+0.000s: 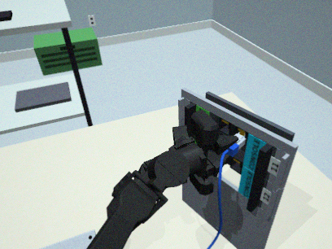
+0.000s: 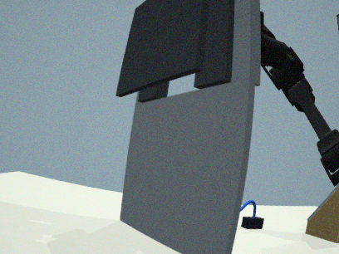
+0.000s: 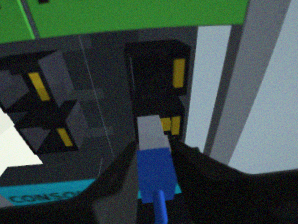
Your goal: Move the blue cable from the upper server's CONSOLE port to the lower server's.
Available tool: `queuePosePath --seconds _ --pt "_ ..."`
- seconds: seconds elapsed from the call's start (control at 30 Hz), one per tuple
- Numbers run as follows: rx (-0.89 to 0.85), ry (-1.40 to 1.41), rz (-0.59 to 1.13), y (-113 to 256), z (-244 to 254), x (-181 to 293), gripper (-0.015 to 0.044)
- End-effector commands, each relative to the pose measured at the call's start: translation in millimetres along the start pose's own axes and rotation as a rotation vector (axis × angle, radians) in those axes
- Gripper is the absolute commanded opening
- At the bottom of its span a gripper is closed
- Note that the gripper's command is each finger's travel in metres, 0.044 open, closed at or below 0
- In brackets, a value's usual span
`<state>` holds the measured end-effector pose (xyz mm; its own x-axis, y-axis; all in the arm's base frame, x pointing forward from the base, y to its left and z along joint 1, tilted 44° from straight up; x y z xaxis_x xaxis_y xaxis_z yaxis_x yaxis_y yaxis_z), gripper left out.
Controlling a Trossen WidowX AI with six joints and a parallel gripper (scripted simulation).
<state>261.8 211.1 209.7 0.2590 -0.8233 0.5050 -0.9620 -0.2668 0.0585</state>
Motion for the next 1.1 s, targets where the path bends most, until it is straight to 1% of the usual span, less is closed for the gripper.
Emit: queuePosePath --seconds 0.0,1.07 --pt "0.001 0.002 -0.001 3.4 -0.5 0.8 0.0000" --pt "0.000 0.002 -0.001 15.9 -1.2 3.9 0.0000"
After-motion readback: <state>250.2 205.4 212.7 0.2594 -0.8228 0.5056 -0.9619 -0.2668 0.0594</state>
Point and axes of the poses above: the point midway between the two fingers, 35 mm back from their tips, its own y axis back along the fingers, its own z axis across the jaws, x = y × z, the point moved 9 cm from there along y, back along the fingers, and after that the axes turned 13 degrees about -y, right-handed, at the moved point
